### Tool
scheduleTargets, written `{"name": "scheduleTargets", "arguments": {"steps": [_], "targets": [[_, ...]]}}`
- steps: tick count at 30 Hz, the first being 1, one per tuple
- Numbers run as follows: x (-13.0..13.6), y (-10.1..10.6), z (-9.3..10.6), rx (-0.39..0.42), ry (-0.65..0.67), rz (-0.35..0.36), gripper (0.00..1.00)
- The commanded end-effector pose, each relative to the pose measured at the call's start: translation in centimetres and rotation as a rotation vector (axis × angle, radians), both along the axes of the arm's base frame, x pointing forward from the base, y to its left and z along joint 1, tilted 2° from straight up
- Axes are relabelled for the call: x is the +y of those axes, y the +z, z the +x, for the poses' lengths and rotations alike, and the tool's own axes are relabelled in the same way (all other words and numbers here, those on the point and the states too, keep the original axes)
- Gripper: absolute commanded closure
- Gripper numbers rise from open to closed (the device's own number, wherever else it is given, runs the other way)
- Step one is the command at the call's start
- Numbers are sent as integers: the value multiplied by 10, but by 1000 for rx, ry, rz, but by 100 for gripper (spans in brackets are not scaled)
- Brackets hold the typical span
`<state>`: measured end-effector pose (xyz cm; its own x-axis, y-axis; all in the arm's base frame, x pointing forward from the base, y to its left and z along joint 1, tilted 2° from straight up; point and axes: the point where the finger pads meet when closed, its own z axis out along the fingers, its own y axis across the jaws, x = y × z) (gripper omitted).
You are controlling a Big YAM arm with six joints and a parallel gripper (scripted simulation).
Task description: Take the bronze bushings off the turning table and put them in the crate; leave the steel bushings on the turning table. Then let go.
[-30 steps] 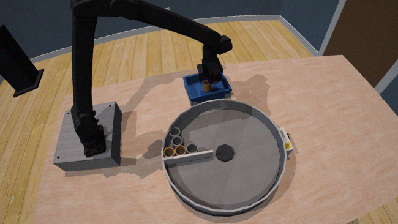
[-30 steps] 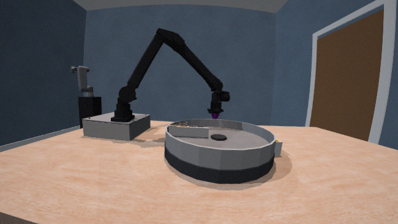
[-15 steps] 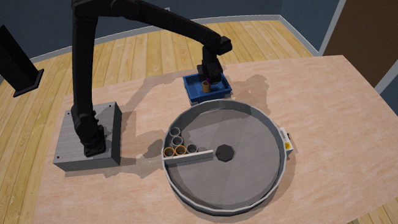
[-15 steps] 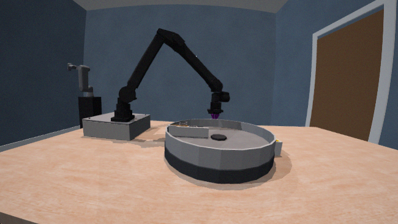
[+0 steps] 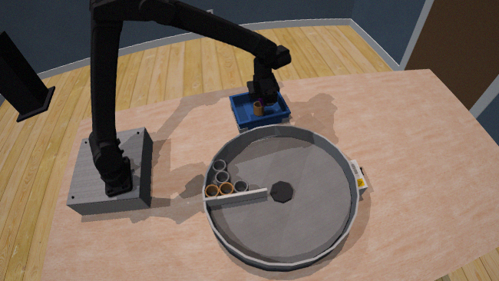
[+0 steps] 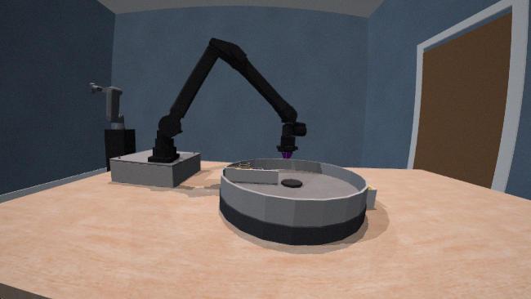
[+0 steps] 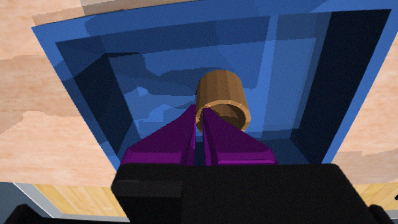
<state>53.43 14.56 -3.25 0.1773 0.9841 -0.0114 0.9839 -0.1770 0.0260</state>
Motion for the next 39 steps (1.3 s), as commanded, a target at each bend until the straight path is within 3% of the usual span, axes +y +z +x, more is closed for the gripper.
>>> {"name": "scheduleTargets", "arguments": {"steps": [1, 39], "targets": [[0, 5, 6, -16, 9, 1, 100], [2, 2, 18, -31, 8, 6, 100]]}}
